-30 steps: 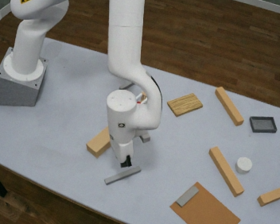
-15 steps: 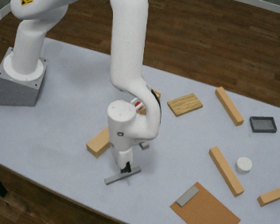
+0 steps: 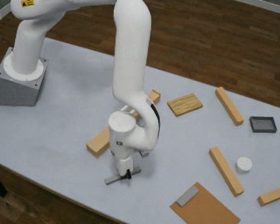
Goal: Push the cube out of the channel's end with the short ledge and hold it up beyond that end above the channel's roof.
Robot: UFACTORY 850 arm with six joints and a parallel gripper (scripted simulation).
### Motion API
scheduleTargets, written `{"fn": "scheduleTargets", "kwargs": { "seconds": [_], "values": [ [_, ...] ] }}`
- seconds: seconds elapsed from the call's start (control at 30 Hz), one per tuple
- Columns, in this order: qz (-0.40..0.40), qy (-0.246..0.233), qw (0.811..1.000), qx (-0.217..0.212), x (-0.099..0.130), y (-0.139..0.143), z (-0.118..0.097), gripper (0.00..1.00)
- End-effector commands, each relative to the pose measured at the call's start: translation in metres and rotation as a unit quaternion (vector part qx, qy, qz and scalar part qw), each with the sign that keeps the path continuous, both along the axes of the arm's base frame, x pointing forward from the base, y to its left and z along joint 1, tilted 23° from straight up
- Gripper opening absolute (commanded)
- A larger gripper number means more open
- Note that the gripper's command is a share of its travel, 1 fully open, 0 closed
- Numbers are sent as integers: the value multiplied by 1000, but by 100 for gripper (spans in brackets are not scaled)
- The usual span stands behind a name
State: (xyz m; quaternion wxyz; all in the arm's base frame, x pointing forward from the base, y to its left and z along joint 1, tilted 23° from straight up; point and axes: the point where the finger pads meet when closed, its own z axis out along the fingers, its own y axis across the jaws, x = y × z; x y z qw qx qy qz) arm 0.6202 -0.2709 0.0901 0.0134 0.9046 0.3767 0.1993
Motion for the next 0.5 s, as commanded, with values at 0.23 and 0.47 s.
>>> {"fn": "scheduleTargets", "kwargs": {
  "seconds": [0.23,0.47],
  "values": [
    [0,-1,1000,0,6,2,-14,39],
    [0,-1,1000,0,10,3,-22,39]
  ]
}}
